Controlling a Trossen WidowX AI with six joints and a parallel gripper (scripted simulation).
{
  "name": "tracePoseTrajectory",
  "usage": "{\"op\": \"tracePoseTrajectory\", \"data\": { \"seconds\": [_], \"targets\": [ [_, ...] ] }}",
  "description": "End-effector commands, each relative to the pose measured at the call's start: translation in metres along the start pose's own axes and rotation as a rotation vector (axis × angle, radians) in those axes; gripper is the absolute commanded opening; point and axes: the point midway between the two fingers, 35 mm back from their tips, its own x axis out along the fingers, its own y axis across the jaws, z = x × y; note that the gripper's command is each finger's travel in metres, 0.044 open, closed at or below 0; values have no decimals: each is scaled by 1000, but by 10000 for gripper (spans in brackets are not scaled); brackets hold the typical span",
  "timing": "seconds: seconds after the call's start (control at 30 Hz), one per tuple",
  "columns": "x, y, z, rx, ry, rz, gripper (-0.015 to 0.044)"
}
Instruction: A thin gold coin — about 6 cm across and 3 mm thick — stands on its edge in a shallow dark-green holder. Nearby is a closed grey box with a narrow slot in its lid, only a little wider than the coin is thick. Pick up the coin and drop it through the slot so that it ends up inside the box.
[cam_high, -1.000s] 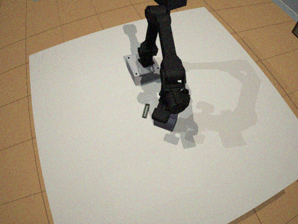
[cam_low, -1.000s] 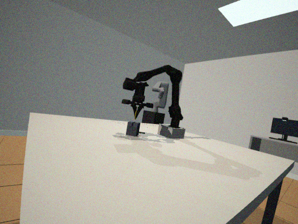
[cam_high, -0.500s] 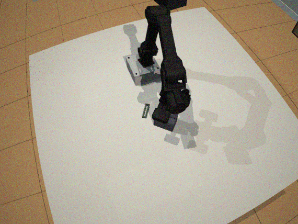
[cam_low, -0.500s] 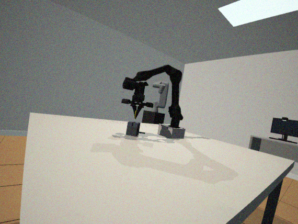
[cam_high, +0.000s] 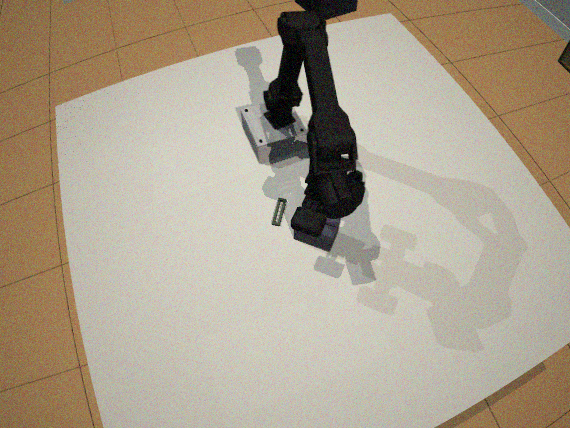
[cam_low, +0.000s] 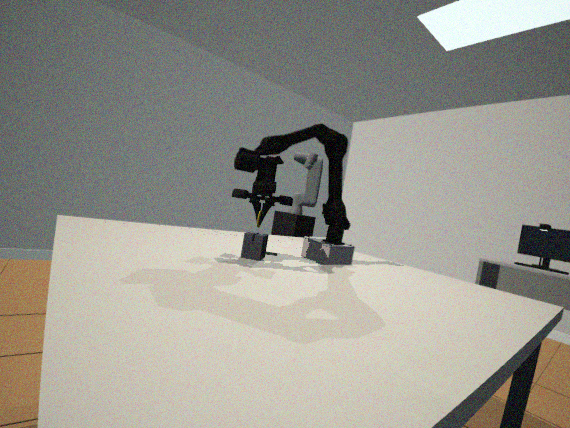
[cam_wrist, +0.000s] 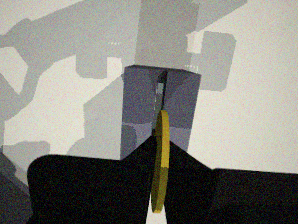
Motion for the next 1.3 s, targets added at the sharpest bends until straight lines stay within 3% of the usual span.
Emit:
{"op": "tracePoseTrajectory", "data": {
  "seconds": [0.0,1.27],
  "targets": [
    [0,0,0,0,0,0,0],
    [19,1,0,5,0,0,0]
  ]
}}
